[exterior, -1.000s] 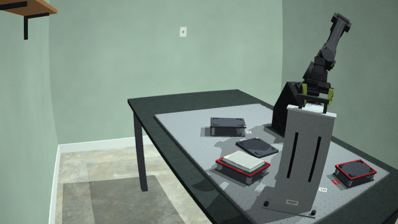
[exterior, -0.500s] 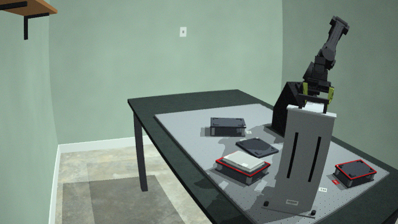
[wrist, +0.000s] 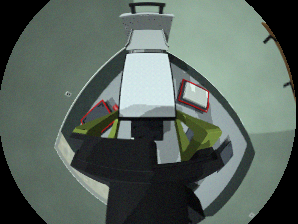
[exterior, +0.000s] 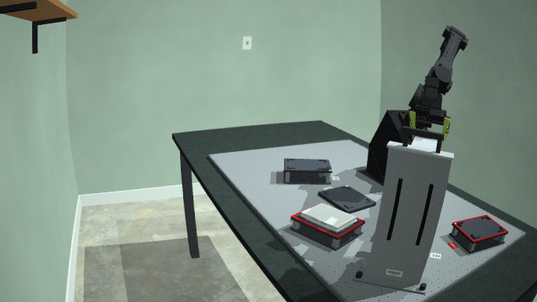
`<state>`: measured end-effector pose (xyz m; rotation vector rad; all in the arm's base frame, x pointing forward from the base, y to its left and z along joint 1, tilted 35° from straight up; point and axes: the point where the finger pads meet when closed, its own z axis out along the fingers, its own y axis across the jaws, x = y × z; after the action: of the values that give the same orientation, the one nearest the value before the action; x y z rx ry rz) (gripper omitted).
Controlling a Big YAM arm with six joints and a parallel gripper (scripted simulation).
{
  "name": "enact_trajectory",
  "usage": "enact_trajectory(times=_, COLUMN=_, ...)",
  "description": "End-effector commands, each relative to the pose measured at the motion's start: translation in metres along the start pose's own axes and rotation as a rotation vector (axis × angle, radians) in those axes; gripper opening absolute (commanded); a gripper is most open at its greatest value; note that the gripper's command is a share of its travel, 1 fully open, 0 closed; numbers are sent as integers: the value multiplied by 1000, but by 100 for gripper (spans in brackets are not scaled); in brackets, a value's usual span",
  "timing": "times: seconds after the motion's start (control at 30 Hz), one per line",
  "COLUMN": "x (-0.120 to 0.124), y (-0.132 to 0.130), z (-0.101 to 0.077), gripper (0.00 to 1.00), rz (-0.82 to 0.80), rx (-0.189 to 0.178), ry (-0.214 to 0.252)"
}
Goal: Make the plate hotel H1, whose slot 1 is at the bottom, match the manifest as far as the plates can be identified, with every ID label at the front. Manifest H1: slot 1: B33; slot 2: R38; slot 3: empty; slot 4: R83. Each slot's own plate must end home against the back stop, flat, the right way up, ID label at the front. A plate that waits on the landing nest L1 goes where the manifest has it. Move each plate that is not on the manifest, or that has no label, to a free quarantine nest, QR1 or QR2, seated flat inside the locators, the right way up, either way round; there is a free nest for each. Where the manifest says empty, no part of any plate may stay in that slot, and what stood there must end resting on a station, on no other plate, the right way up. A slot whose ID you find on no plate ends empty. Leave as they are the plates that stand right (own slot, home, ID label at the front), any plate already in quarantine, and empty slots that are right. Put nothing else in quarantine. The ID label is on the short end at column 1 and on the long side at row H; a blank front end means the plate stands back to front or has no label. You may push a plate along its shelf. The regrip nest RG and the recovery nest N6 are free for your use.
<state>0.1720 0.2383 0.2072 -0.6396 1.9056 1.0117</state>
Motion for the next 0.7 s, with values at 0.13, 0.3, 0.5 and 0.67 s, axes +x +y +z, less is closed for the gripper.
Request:
enact_trajectory(times=0.13, x=-30, y=18, z=-12, gripper=86, rz=-8, rx=-28, ry=-59)
enact_trajectory(times=0.3, x=-2, y=9, z=-11, gripper=86, rz=3, rx=-15, ry=-23)
enact_trajectory(times=0.5, x=6, y=8, z=-14, gripper=86, rz=4, rx=-14, ry=-20)
enact_trajectory(times=0.67, x=17, y=5, z=-15, gripper=86, rz=7, rx=-10, ry=-9)
